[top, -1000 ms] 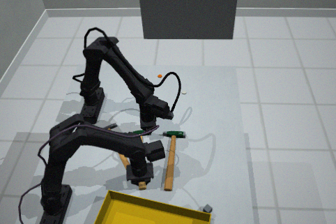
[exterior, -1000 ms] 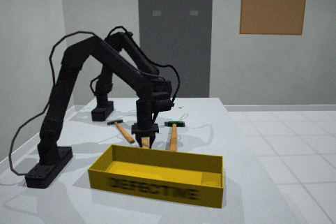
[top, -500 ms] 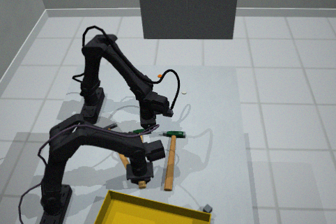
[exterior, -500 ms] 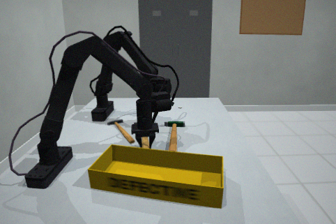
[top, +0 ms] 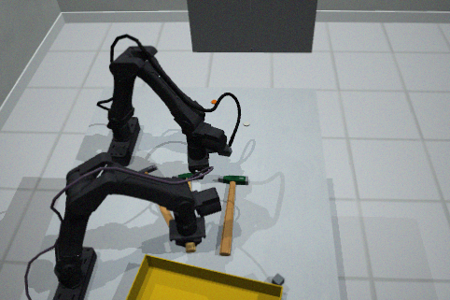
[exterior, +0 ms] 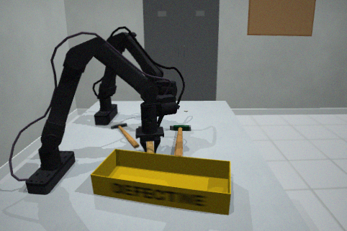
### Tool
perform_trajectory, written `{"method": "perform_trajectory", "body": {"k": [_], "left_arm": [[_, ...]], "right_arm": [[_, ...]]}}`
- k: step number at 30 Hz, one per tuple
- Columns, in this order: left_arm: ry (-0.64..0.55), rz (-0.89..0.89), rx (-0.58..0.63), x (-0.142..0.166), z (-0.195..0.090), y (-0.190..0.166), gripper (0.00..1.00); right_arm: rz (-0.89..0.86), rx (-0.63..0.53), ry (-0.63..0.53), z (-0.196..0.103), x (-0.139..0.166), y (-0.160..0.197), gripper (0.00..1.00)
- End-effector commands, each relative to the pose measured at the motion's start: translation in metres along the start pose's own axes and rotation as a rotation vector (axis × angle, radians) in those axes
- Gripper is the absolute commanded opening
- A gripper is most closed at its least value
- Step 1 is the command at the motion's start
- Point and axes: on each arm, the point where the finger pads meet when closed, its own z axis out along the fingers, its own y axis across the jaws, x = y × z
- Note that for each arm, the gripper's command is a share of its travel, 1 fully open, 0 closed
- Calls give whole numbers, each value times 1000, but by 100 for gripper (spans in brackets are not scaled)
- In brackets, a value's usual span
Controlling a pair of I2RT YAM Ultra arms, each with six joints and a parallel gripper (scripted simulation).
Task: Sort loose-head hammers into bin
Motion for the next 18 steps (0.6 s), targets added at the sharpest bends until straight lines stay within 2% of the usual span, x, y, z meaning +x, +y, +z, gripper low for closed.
{"method": "perform_trajectory", "body": {"k": [1,17,18], "left_arm": [[-28,7,18,-9,-13,-2,42],[-52,2,41,-16,-39,-2,42],[-51,3,43,-16,-41,-2,54]], "right_arm": [[-5,18,11,-5,3,-1,24],[-5,18,11,-5,3,-1,24],[-5,18,11,-5,3,-1,24]]}}
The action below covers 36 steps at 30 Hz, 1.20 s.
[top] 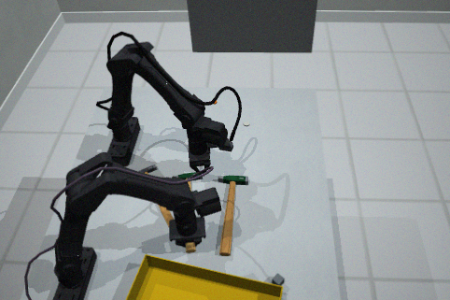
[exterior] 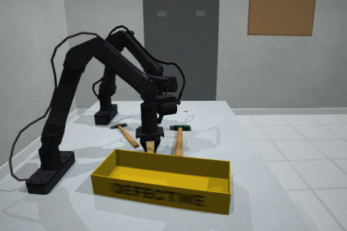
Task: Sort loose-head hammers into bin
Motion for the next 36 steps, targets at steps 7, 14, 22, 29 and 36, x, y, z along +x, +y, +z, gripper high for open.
{"method": "perform_trajectory", "body": {"k": [7,14,22,29,36], "left_arm": [[-26,-1,30,-7,-60,-4,100],[11,-2,-11,3,-46,-4,100],[-24,106,19,0,-47,-9,100],[-84,362,65,-1,-45,-6,100],[-139,640,103,8,-41,0,100]], "right_arm": [[-5,18,11,-5,3,-1,24],[-5,18,11,-5,3,-1,24],[-5,18,11,-5,3,-1,24],[-5,18,11,-5,3,-1,24],[-5,18,11,-5,3,-1,24]]}}
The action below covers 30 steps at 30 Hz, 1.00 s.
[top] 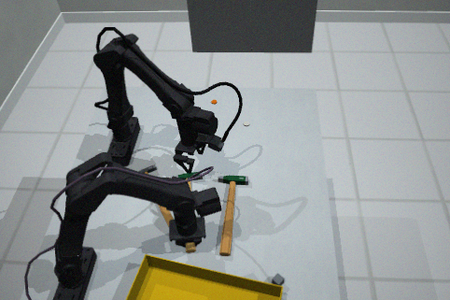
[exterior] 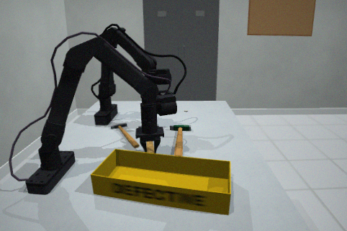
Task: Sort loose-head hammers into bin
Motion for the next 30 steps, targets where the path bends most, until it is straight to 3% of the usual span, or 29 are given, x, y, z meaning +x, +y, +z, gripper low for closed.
{"method": "perform_trajectory", "body": {"k": [1,7,22,30], "left_arm": [[-113,217,56,-12,-7,-1,100],[-145,371,73,-6,-5,0,100],[-265,948,135,15,2,4,100],[-288,1144,170,26,8,6,100]], "right_arm": [[-5,18,11,-5,3,-1,24],[-5,18,11,-5,3,-1,24],[-5,18,11,-5,3,-1,24],[-5,18,11,-5,3,-1,24]]}}
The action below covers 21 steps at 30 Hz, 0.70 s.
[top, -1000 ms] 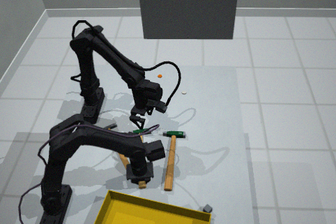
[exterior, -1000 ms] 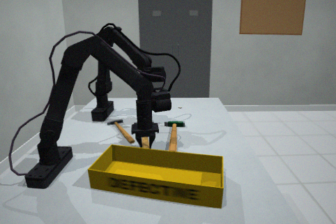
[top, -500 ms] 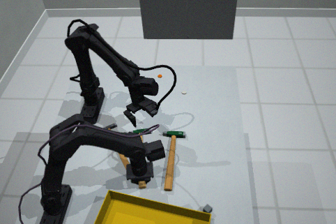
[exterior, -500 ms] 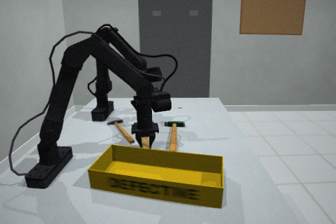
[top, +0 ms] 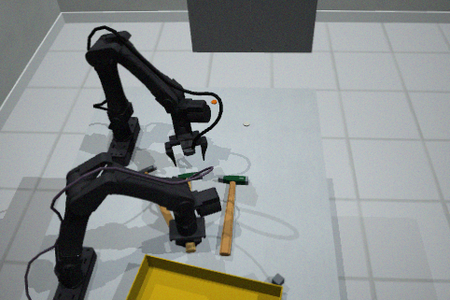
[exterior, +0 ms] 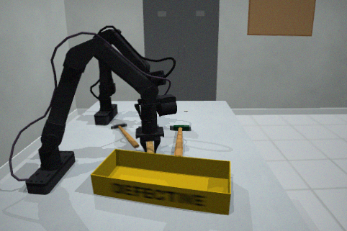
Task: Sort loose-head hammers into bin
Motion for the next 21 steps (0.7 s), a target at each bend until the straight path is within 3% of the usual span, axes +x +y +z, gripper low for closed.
{"method": "perform_trajectory", "body": {"k": [1,21], "left_arm": [[-74,177,39,0,-2,-6,100],[-77,203,24,1,-3,0,100]], "right_arm": [[-5,18,11,-5,3,-1,24],[-5,18,11,-5,3,-1,24]]}}
